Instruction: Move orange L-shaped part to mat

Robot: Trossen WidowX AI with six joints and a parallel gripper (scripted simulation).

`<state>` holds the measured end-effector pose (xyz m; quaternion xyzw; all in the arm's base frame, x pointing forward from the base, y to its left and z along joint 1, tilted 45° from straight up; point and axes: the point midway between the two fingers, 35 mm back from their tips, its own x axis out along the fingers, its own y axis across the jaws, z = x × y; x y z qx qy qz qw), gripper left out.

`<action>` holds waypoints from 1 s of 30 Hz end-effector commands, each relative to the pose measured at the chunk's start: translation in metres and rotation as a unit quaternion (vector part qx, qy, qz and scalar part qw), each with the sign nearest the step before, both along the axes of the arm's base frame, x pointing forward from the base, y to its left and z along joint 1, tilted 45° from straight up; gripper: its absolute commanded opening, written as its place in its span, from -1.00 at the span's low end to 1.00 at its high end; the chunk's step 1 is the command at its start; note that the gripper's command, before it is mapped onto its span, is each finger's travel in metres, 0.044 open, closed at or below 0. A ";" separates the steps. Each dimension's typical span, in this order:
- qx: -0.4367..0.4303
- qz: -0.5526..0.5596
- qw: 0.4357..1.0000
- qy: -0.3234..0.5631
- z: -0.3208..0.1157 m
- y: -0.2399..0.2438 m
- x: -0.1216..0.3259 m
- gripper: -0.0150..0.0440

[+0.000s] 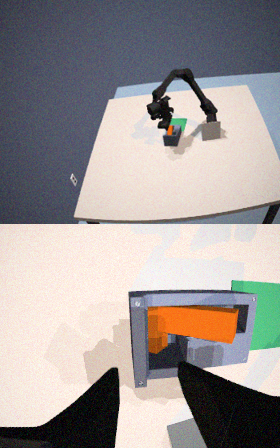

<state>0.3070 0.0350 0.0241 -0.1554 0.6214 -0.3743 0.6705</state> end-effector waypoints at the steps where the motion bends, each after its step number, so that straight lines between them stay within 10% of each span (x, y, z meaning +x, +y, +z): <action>1: 0.001 0.007 1.000 0.004 0.001 0.000 0.001 0.21; 10: 0.017 0.225 0.949 0.220 0.024 -0.022 -0.003 0.46; 20: 0.039 0.487 0.728 0.481 0.054 -0.052 -0.014 0.46; 30: 0.041 0.502 0.708 0.496 0.056 -0.054 -0.015 0.46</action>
